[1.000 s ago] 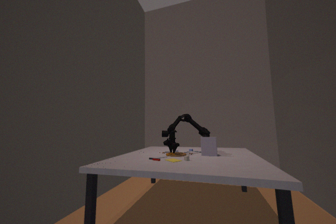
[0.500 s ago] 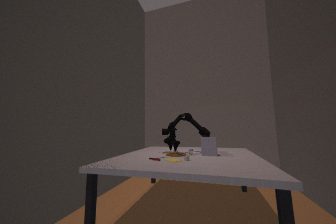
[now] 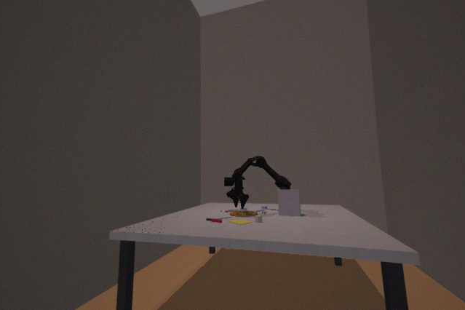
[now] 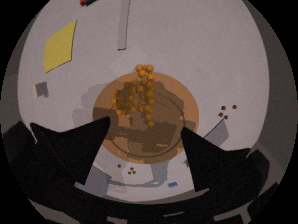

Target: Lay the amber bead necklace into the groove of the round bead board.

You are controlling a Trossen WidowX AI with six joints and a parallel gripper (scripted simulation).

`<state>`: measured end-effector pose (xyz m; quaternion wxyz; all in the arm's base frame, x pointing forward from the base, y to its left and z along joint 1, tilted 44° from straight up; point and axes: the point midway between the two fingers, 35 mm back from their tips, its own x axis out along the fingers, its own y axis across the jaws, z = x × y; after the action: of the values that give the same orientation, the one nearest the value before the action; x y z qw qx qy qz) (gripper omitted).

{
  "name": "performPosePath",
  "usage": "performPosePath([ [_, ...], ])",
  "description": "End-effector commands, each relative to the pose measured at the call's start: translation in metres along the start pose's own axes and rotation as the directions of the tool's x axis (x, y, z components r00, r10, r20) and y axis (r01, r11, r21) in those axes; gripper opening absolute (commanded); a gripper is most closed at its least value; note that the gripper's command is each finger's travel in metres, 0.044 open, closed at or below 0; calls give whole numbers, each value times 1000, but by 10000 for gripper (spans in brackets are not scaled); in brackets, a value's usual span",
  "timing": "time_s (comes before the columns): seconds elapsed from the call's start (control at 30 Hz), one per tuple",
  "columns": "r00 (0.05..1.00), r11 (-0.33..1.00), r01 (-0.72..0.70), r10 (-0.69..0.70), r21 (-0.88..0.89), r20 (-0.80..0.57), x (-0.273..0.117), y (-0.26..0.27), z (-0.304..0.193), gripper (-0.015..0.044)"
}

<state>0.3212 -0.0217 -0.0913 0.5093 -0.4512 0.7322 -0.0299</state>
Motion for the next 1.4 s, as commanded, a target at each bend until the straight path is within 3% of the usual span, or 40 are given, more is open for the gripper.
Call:
performPosePath([
  [0.0,1000,1000,-5,5,4,0,0,1,0,440],
  [0.07,1000,1000,-5,5,4,0,0,1,0,440],
  [0.37,1000,1000,-5,5,-17,4,-8,13,53,204],
  [1.37,1000,1000,-4,4,-18,4,24,15,57,200],
])
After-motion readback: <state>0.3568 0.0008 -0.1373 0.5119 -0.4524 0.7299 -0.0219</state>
